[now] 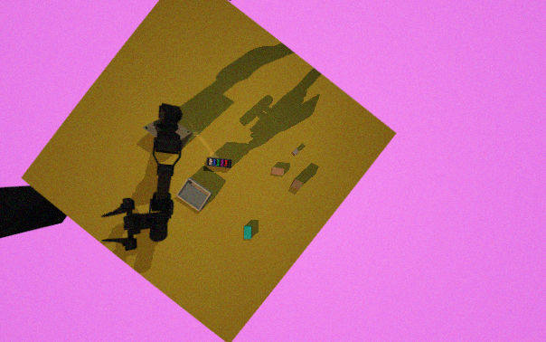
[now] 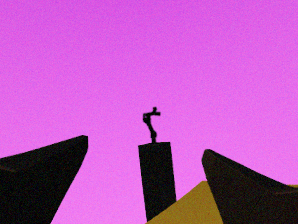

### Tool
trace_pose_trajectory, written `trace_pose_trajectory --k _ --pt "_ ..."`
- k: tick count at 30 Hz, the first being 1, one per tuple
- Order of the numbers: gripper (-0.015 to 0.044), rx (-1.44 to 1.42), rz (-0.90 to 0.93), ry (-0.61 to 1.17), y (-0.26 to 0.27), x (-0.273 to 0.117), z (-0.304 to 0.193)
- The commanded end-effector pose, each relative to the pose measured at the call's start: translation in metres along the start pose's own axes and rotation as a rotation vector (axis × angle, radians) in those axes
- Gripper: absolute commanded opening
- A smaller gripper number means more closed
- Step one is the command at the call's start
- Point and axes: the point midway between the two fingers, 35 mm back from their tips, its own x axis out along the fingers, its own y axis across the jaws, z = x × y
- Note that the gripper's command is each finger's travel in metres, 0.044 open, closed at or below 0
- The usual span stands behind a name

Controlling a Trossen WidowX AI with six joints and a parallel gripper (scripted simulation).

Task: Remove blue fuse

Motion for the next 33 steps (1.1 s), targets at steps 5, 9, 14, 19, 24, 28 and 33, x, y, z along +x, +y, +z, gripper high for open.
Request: trace_pose_trajectory --k 5,9,14,19,24,28,33 --pt "0.0269 -0.14 0.169 0.131 0.019 -0.02 -0.003" --pt "0.0164 -0.301 0.352 0.293 0.031 -0.051 -0.01" --pt "0.0066 -0.491 0.557 0.515 0.026 -0.099 -0.022" --pt "0.0066 -0.665 0.734 0.761 0.0 -0.156 -0.029" --pt "0.0066 -0.783 0.85 0.955 -0.03 -0.2 -0.029" --pt "0.0066 -0.86 0.927 1.105 -0.057 -0.233 -0.024" --pt "0.0066 -0.942 1.014 1.313 -0.097 -0.276 -0.011"
